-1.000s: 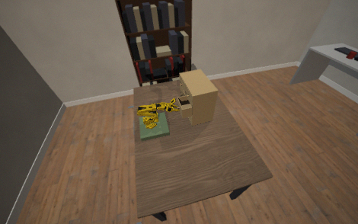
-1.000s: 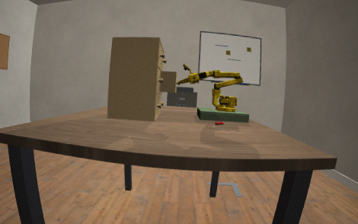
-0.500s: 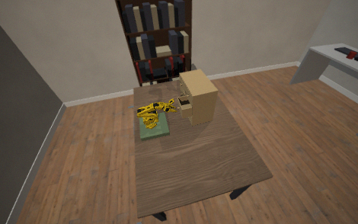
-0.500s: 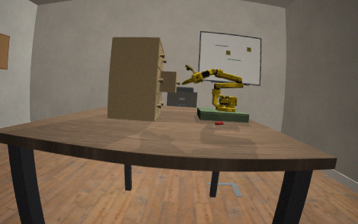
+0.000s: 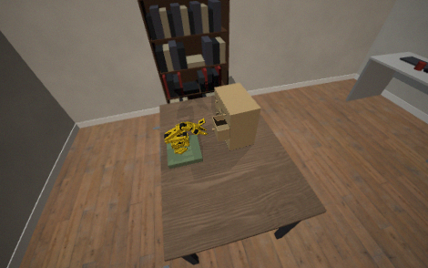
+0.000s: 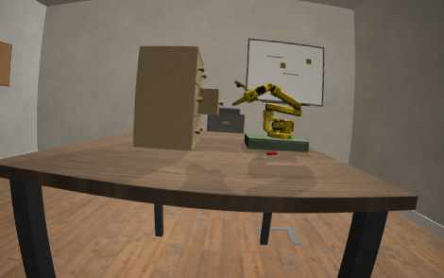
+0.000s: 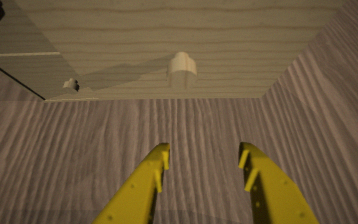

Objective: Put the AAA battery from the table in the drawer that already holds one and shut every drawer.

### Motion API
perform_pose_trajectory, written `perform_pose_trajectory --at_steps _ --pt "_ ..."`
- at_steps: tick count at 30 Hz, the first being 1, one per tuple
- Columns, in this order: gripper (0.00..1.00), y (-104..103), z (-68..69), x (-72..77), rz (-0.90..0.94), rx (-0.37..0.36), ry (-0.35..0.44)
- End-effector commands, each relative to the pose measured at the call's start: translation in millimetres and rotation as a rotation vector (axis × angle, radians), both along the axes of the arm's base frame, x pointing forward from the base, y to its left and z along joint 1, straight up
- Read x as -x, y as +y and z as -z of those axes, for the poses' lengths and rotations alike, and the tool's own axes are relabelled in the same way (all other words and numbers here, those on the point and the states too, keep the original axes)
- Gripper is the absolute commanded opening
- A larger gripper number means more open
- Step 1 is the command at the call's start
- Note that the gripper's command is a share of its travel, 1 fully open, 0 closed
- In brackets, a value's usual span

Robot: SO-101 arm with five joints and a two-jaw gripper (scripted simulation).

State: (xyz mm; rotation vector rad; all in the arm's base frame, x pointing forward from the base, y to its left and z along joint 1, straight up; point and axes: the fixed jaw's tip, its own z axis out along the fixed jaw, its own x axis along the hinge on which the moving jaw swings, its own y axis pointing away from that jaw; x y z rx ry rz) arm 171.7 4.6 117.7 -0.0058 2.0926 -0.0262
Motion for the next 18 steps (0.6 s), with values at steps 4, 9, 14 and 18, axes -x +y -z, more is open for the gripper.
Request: perform_pose_trajectory --at_steps 4,9,14,18 --pt "0.21 -1 -3.7 2.0 0.005 0.006 -0.011" --pt "0.21 -2 5.1 6.6 0.005 0.005 0.124" --pt "0.21 -2 15.0 12.8 0.003 0.004 0.293" --pt "0.21 -2 21.9 18.0 0.001 0.002 0.428"
